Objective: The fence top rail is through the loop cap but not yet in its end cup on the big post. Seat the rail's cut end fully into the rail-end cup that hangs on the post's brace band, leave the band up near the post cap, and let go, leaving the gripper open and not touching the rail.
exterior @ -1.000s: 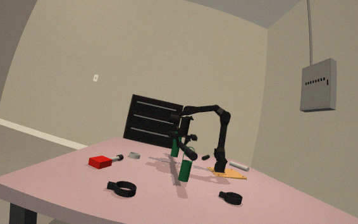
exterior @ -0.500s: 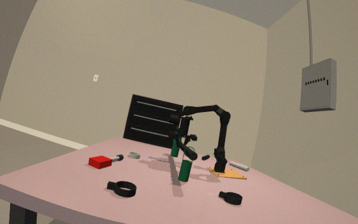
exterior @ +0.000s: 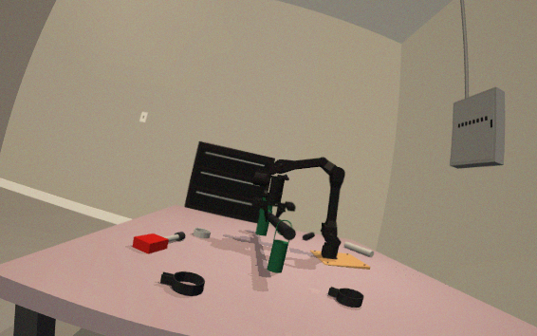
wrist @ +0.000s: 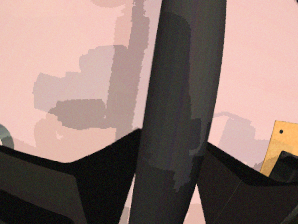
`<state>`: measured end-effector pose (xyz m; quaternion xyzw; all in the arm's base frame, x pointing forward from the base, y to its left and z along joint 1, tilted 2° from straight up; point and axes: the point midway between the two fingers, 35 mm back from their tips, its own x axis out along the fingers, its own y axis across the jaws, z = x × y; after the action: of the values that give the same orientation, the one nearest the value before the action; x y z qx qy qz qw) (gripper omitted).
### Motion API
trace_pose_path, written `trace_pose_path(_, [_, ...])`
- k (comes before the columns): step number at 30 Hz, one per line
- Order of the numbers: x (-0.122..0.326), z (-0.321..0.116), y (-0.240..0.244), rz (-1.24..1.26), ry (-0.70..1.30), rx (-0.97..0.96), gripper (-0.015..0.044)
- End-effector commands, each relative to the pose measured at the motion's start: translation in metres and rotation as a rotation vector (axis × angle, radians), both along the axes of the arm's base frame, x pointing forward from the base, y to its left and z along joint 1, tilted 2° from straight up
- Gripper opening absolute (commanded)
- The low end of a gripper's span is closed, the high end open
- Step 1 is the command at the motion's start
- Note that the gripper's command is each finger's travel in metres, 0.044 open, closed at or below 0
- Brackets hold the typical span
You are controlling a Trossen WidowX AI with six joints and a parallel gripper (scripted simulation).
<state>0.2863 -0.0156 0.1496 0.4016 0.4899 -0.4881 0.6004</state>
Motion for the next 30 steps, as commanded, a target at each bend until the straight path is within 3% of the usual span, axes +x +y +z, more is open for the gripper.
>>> trace_pose_path(1, [0.004,0.007,-0.008,0.001,-0.018,-0.017,0.0])
trace_pose_path(30, [0.01,0.013,-0.023,0.001,-0.019,-0.018,0.0])
